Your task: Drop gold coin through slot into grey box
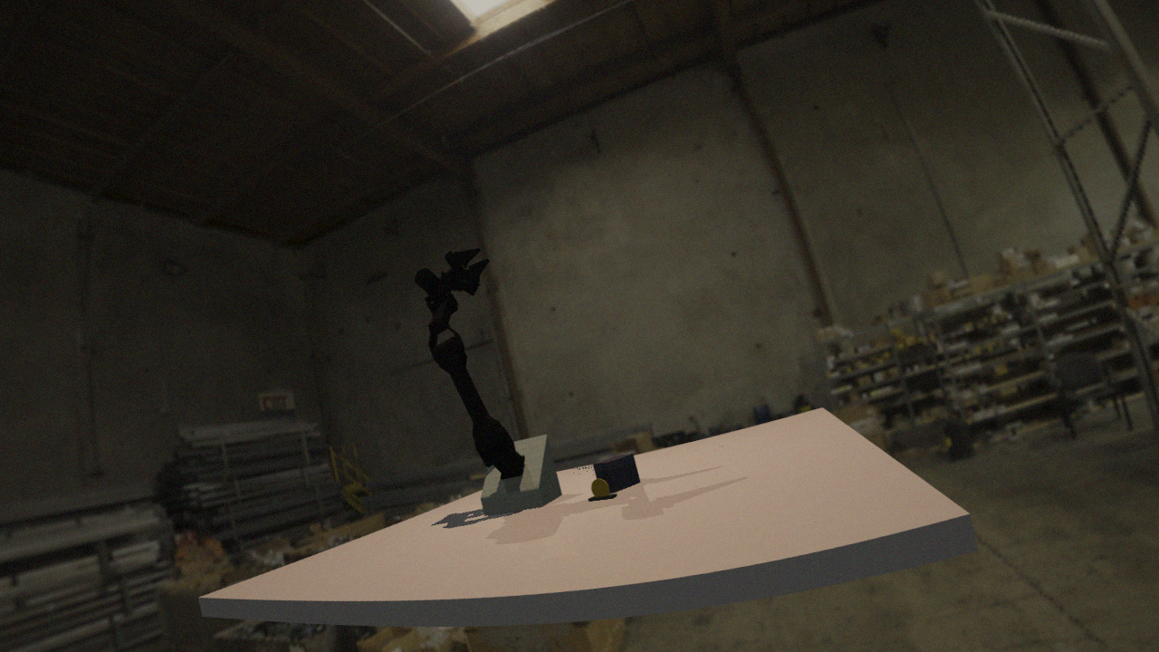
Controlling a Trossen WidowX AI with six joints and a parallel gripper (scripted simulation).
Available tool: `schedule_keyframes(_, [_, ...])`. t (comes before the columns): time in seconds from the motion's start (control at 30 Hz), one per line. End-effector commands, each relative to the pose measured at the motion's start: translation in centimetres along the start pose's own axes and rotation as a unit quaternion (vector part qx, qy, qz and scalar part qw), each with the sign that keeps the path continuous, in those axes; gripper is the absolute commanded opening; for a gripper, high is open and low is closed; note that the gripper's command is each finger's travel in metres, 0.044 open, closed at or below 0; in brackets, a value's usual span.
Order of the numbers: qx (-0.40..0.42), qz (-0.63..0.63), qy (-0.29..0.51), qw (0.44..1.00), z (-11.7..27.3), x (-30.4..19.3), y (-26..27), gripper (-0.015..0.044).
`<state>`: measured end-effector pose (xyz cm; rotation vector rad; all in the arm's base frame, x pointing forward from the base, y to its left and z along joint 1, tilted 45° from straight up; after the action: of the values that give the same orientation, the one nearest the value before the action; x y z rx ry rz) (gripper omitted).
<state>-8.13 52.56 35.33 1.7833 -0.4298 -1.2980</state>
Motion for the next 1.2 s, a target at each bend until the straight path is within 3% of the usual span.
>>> schedule_keyframes(0.0, [0.0,0.005,0.002,1.0,0.0,0.0,0.0,0.0374])
schedule_keyframes(0.07, [-0.003,0.049,0.017,0.999,0.2,0.0,-0.2,0.0321])
schedule_keyframes(0.27, [0.01,0.234,-0.025,0.972,-8.2,3.9,-0.2,0.0164])
schedule_keyframes(0.5, [-0.016,0.426,-0.091,0.9,-17.1,11.0,0.8,0.0161])
schedule_keyframes(0.77, [-0.107,0.607,-0.169,0.769,-24.5,22.2,3.6,0.0161])
schedule_keyframes(0.97, [-0.212,0.696,-0.215,0.652,-27.0,31.8,6.6,0.0161])
schedule_keyframes(1.17, [-0.339,0.739,-0.243,0.529,-26.6,41.5,9.9,0.0161])
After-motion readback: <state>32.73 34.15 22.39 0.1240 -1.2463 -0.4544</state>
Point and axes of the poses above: the point midway between the two fingers, 35 mm back from their tips, its own z axis back along the fingers, its own y axis across the jaws, x = y × z, the point moved 5 cm from there along z, back along the fingers, and after that the axes turned 3 degrees about z, right-handed, at the moved point
